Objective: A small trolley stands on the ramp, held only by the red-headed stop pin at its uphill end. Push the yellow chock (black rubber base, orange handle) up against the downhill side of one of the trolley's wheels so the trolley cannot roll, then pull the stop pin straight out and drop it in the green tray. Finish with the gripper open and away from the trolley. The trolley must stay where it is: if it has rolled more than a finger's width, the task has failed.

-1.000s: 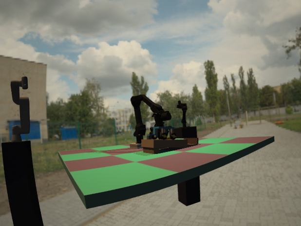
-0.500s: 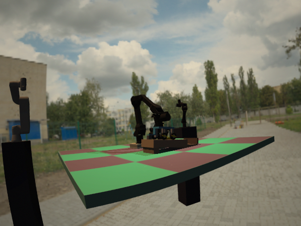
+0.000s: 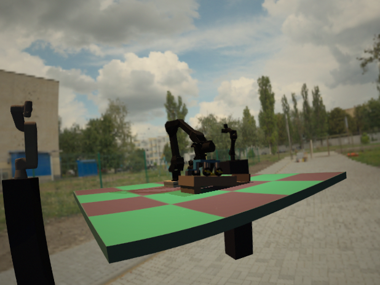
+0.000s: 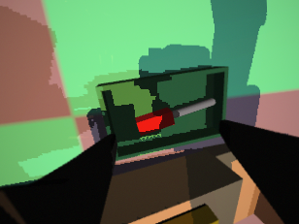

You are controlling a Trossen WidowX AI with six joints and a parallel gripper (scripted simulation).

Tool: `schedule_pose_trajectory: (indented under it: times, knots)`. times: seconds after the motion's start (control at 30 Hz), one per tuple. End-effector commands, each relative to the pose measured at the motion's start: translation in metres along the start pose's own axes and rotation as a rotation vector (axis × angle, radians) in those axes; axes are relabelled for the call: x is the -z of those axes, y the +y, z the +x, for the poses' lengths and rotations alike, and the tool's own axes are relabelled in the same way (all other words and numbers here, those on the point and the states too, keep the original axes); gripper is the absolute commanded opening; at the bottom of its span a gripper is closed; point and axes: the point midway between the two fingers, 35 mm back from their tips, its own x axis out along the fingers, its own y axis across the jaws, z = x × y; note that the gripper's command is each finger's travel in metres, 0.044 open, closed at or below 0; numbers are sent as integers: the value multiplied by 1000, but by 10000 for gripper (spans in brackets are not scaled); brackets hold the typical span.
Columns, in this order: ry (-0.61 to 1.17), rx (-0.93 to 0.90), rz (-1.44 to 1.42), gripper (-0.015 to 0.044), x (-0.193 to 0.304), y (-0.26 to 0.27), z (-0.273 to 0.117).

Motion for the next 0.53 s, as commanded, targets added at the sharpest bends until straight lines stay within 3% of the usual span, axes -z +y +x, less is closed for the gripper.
schedule_pose_trajectory:
  times: [0.0,0.5]
  knots:
    - [13,7,-7,440,0,-2,-14]
    - [11,8,-7,440,-5,-8,-60]
